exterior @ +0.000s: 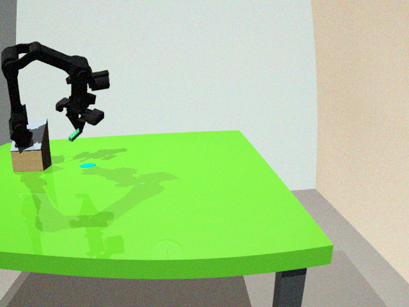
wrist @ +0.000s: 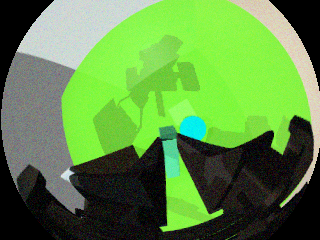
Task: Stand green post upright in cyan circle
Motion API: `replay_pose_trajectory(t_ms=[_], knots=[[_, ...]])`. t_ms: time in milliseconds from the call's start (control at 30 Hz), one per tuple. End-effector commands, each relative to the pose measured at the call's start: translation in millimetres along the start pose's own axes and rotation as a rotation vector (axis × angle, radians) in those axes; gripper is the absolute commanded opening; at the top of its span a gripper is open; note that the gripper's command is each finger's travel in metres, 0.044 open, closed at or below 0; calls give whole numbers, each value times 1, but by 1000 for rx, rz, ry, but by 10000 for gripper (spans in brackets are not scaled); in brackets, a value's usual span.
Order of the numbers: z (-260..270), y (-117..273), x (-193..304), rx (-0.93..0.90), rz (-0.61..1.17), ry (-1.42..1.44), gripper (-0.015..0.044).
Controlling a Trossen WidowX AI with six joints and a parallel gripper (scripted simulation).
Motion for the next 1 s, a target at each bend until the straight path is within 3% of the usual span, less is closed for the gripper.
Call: replay_pose_trajectory(t_ms=[0, 967], knots=[[0, -2, 3, -16, -21, 6, 22], [-3, -8, 17, -96, -216, 29, 22]])
Point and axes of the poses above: the point midway between the two fingers, 35 mm back from their tips, its own y axis back along the fingers, its own z axis across the jaws, x = y × z, the point moved 7 cm from there along y, back along the fingers, and after that the axes turned 2 degrees about -y, right-handed, at the moved point
